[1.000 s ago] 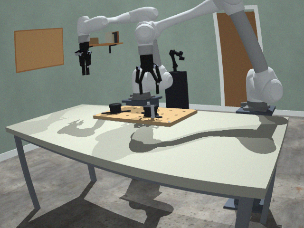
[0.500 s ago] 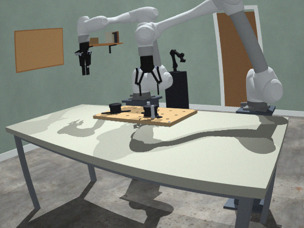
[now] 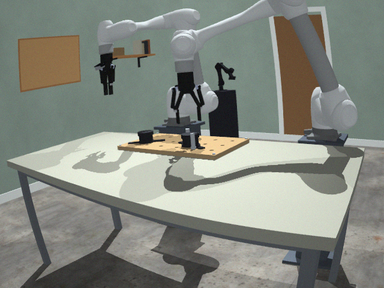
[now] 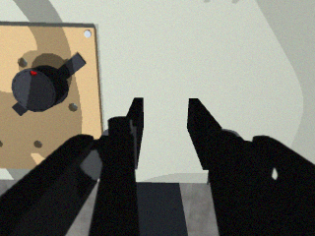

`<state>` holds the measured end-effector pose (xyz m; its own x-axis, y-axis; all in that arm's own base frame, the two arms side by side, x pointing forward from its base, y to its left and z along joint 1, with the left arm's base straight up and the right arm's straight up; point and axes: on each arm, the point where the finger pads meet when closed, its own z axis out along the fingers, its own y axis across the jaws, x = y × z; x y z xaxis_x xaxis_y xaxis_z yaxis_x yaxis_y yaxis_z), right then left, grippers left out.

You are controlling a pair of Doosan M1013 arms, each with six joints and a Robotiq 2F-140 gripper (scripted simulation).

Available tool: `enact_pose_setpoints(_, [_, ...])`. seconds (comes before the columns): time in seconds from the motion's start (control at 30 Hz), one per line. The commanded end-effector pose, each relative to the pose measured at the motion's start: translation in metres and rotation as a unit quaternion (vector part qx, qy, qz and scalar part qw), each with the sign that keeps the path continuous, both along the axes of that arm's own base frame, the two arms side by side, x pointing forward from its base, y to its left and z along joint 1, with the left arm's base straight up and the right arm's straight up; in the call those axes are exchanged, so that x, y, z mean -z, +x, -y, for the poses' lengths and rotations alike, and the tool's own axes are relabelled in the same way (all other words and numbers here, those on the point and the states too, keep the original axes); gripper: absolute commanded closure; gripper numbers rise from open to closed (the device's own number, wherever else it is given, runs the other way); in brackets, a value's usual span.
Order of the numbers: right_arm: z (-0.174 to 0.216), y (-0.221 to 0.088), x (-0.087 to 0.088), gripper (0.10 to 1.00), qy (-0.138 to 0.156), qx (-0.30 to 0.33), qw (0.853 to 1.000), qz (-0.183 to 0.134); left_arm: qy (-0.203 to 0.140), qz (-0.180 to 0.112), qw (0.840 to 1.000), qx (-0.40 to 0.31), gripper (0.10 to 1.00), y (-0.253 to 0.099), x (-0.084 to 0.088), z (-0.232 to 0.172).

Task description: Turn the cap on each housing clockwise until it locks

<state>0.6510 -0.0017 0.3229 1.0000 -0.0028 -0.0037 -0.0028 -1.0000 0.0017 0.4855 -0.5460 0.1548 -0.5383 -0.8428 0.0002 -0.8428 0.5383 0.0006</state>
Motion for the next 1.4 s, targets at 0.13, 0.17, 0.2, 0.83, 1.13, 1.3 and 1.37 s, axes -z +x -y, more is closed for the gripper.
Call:
enact_pose_setpoints(0.13, [0.000,0.000,-0.001,0.770,0.000,0.000,1.000,0.001,0.000,0.001,0.995,-0.102,0.403,0.000,0.003,0.001])
enact_pose_setpoints(0.17, [0.000,0.000,-0.001,0.770,0.000,0.000,1.000,0.001,0.000,0.001,0.993,-0.117,0.403,0.000,0.004,0.001])
enact_pose_setpoints(0.2, [0.000,0.000,-0.001,0.770,0.000,0.000,1.000,0.001,0.000,0.002,0.991,-0.132,0.403,0.000,0.005,0.001])
enact_pose_setpoints(0.83, [0.000,0.000,-0.001,0.770,0.000,0.000,1.000,0.001,0.000,0.002,0.939,-0.343,0.403,0.000,0.014,0.001])
enact_pose_setpoints(1.13, [0.000,0.000,-0.001,0.770,0.000,0.000,1.000,0.001,0.000,0.002,0.939,-0.343,0.403,0.000,0.018,0.000])
enact_pose_setpoints(1.3, [0.000,0.000,-0.001,0.770,0.000,0.000,1.000,0.001,0.000,0.002,0.939,-0.343,0.403,0.000,0.028,0.001])
enact_pose_setpoints(1.37, [0.000,0.000,-0.001,0.770,0.000,0.000,1.000,0.001,0.000,0.002,0.939,-0.343,0.403,0.000,0.031,0.001])
